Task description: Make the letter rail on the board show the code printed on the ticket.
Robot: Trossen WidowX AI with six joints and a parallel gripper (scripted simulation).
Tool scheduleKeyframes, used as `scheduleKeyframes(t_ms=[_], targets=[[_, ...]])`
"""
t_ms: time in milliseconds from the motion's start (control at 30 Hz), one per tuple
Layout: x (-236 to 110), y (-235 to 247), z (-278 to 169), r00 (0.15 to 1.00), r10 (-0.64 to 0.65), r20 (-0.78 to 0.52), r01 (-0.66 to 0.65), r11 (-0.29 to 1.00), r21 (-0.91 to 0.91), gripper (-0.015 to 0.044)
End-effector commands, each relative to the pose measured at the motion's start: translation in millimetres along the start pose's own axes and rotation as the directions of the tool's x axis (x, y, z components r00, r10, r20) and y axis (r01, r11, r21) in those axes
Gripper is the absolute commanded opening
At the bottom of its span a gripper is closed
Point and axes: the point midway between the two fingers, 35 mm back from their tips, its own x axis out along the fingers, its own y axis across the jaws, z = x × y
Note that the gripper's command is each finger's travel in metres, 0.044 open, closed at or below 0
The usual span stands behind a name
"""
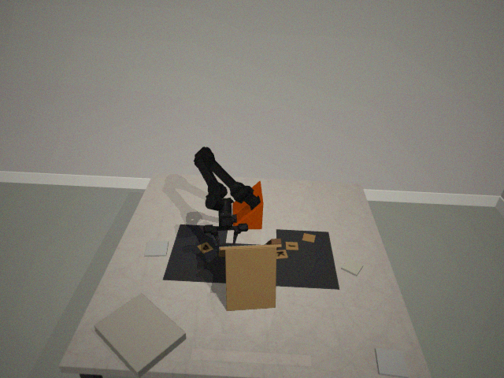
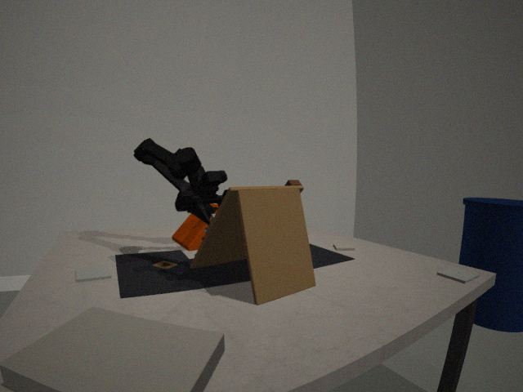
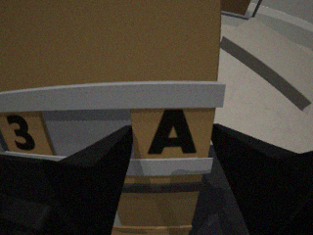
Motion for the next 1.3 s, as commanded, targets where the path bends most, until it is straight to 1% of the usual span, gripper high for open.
scheduleKeyframes(t_ms=[0, 1267], targets=[[1, 5, -2, 1.0, 0.002, -0.005, -0.002, 1.0, 0.002, 0.0], [2, 37, -2, 1.0, 0.003, -0.006, -0.003, 1.0, 0.002, 0.0]])
